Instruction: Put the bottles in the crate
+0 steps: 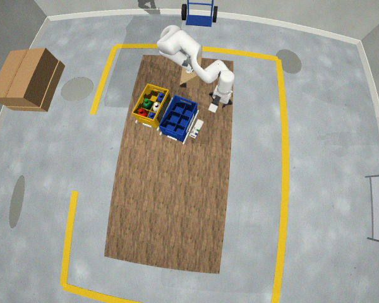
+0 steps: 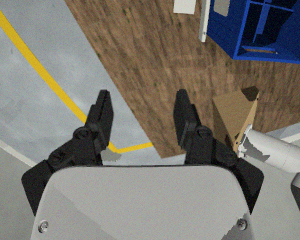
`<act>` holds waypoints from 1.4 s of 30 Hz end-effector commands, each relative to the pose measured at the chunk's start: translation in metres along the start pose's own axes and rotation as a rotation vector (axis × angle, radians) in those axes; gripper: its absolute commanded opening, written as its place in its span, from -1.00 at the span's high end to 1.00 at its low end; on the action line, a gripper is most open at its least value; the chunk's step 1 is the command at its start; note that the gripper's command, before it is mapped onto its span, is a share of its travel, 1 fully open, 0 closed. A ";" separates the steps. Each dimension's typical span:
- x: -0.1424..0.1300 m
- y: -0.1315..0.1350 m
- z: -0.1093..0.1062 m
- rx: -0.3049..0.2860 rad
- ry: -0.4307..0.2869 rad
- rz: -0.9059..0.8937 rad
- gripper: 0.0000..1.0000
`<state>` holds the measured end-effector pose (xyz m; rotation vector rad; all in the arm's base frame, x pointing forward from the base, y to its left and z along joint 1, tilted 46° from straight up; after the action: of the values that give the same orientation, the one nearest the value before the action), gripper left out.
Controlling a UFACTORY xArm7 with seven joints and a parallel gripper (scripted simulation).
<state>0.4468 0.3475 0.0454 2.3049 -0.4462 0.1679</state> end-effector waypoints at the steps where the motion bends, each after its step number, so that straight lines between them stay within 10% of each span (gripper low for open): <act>1: 0.022 0.007 0.004 0.006 0.002 0.000 -0.29; 42: 0.180 0.063 0.054 0.006 0.003 0.000 -0.29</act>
<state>0.5780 0.2277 0.0903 2.3063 -0.4467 0.1708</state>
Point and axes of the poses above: the point where the finger pads meet when closed, its own z axis out along the fingers, its own y axis across the jaws, x = y × z, the point moved 9 cm from there along -z, back along the fingers, and after that the axes turned 1 degree about -z, right-handed, at the moved point
